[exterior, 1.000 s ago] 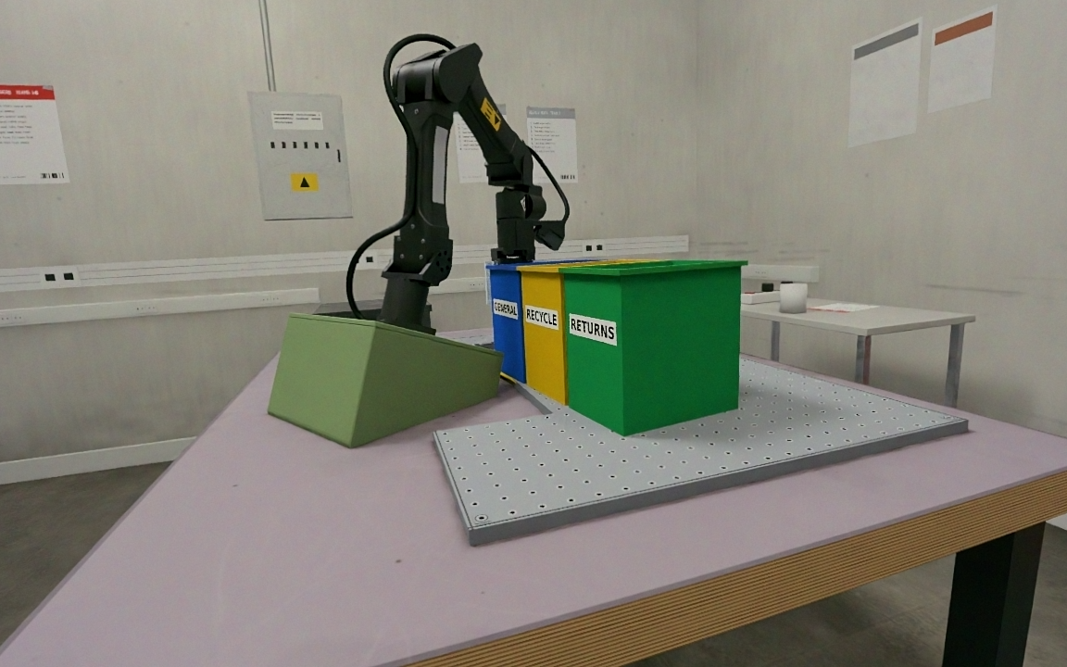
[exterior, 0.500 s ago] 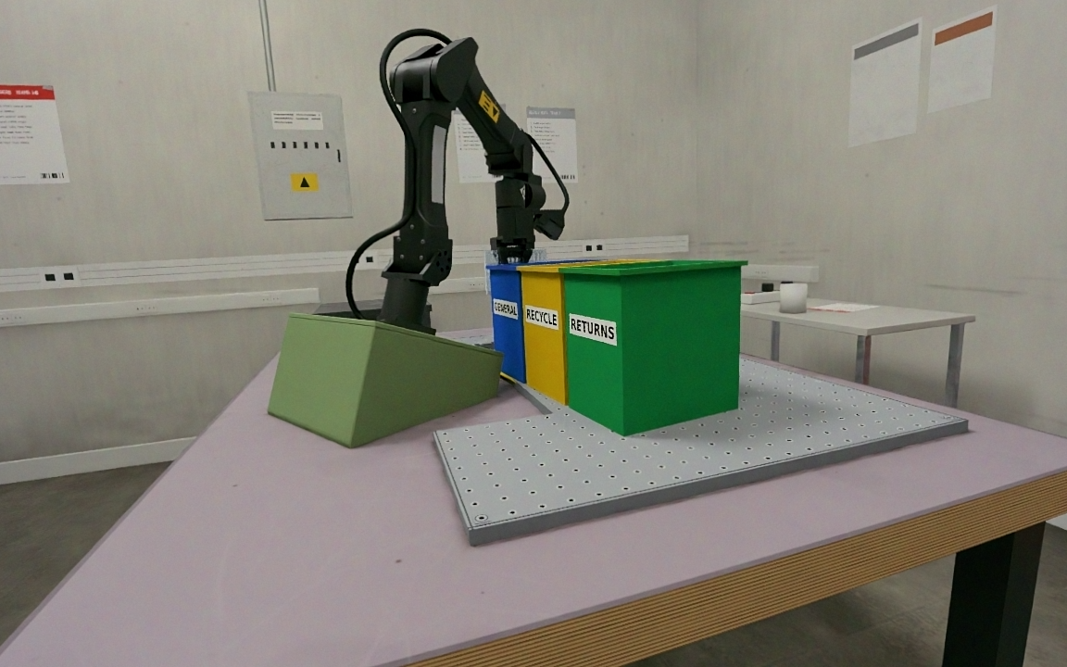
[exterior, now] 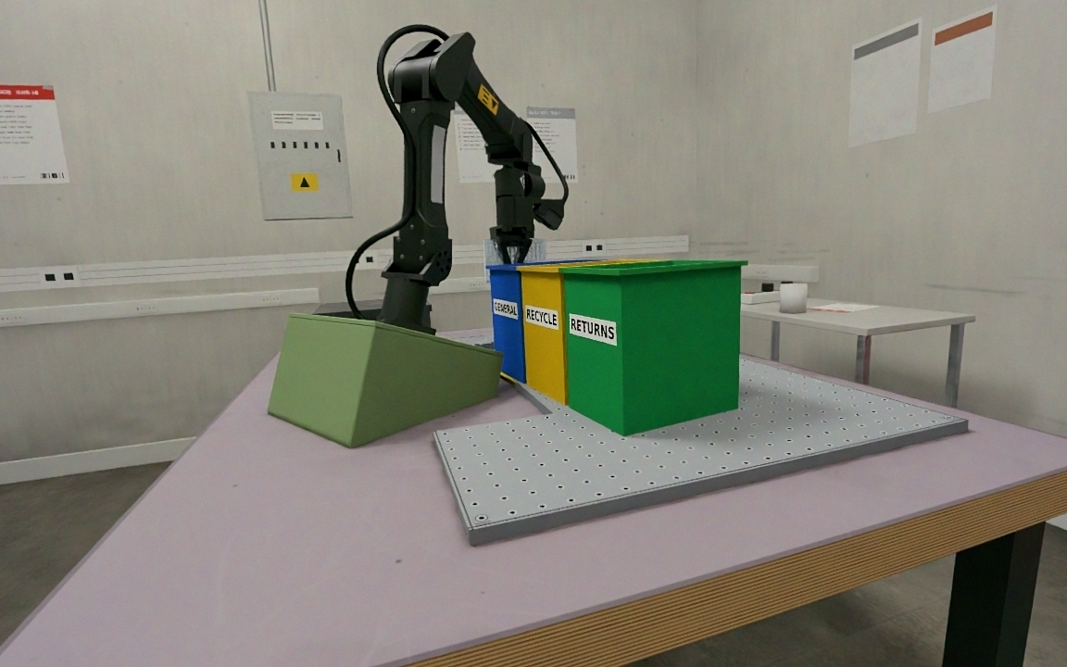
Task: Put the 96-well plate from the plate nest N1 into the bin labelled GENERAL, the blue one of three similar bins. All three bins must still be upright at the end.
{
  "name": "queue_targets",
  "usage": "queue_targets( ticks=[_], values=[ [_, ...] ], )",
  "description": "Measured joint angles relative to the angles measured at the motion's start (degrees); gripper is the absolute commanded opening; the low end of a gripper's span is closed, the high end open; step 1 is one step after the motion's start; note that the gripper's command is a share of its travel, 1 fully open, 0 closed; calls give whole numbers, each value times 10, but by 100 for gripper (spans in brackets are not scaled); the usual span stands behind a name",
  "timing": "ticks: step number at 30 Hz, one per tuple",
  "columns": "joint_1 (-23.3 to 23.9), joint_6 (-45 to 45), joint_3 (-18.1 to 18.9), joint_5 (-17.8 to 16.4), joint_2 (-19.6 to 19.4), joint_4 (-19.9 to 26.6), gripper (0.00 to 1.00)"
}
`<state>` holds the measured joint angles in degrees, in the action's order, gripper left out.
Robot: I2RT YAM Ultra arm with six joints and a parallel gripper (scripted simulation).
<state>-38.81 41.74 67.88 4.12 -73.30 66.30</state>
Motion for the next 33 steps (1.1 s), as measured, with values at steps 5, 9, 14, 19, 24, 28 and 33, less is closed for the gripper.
queue_targets(
  ticks=[5, 9, 14, 19, 24, 28, 33],
  values=[
    [-2, 2, 16, 0, 5, 18, 0],
    [-3, 3, 27, 1, 9, 30, 0],
    [-5, 4, 40, 1, 9, 47, 0],
    [-6, 6, 58, 2, 9, 64, 0],
    [-8, 7, 76, 2, 9, 82, 0],
    [-8, 8, 84, 3, 9, 93, 0],
    [-11, 10, 103, 3, 9, 111, 0]
  ],
)
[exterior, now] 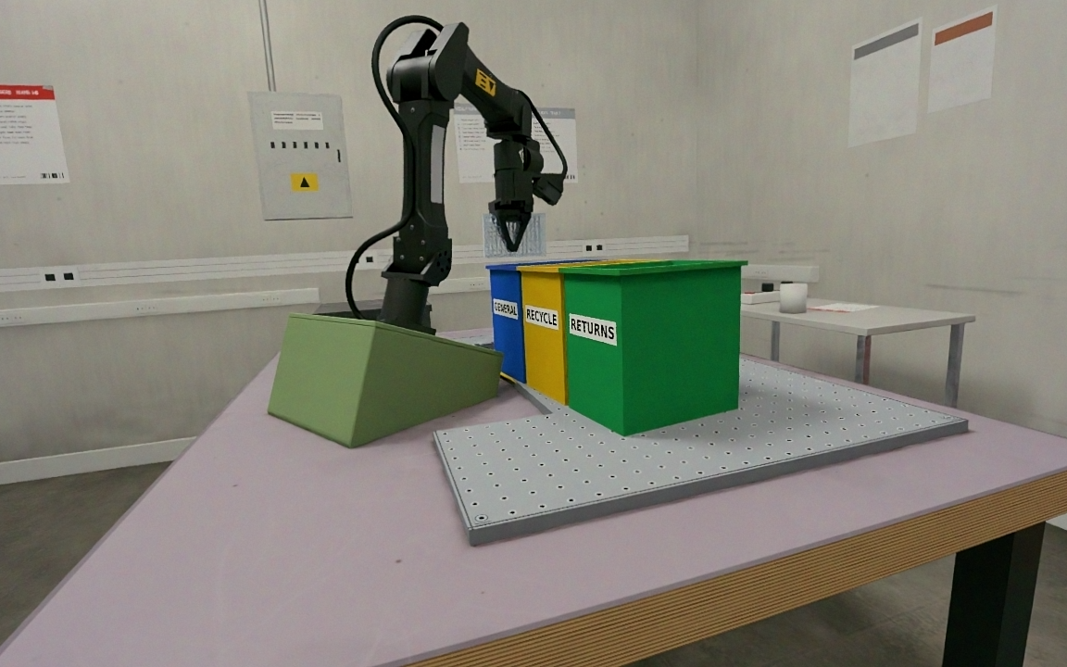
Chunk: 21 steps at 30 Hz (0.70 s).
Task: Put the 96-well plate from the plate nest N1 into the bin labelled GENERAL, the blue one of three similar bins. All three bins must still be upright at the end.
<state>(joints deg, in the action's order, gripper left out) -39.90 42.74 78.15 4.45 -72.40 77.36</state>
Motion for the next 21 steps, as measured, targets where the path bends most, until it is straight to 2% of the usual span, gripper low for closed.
queue_targets(
  ticks=[8, 21],
  values=[
    [-2, 3, 28, 1, 0, 25, 0],
    [-2, 3, 29, 2, 0, 35, 0]
  ],
)
